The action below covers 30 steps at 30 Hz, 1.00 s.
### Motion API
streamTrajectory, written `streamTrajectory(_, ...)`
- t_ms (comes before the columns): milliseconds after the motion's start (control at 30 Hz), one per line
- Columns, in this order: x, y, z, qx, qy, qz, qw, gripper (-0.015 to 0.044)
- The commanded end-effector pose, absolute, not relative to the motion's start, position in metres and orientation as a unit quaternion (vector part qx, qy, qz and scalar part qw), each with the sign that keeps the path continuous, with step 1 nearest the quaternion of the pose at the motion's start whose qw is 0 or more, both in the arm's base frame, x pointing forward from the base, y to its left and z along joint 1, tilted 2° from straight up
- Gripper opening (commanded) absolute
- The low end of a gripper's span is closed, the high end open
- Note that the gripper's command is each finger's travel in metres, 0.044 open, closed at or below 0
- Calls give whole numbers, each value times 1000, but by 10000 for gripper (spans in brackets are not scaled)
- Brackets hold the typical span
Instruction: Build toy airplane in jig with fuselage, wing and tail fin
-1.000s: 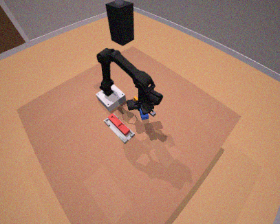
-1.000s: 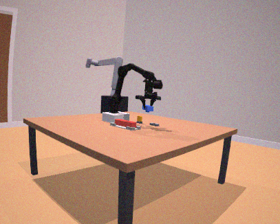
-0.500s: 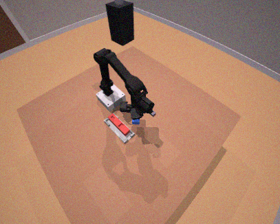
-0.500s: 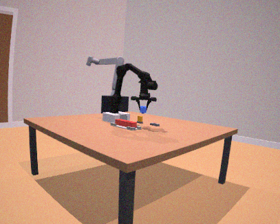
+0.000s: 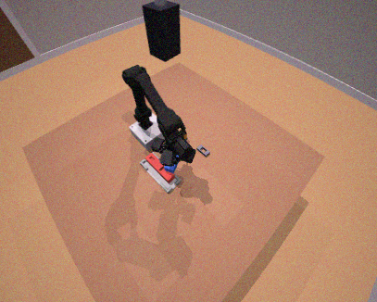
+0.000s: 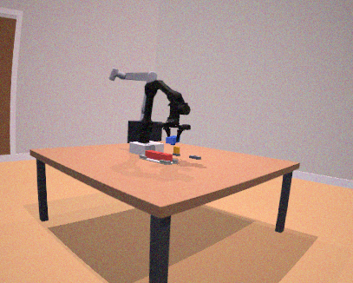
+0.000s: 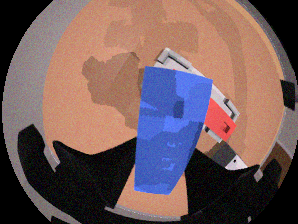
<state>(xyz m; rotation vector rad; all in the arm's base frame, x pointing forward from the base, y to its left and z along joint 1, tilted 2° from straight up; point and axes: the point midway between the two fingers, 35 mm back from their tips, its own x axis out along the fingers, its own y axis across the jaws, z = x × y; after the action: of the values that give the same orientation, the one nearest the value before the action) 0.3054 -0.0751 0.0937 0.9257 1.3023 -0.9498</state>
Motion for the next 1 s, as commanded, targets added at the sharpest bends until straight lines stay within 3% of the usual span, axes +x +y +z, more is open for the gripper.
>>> streamTrajectory(0, 299, -85, 92, 422, 545, -430, 583, 0)
streamTrajectory(633, 269, -130, 82, 516, 460, -521, 501, 0)
streamTrajectory(867, 269, -130, 82, 516, 460, -521, 501, 184)
streamTrajectory(967, 269, -130, 82, 516, 460, -521, 501, 196)
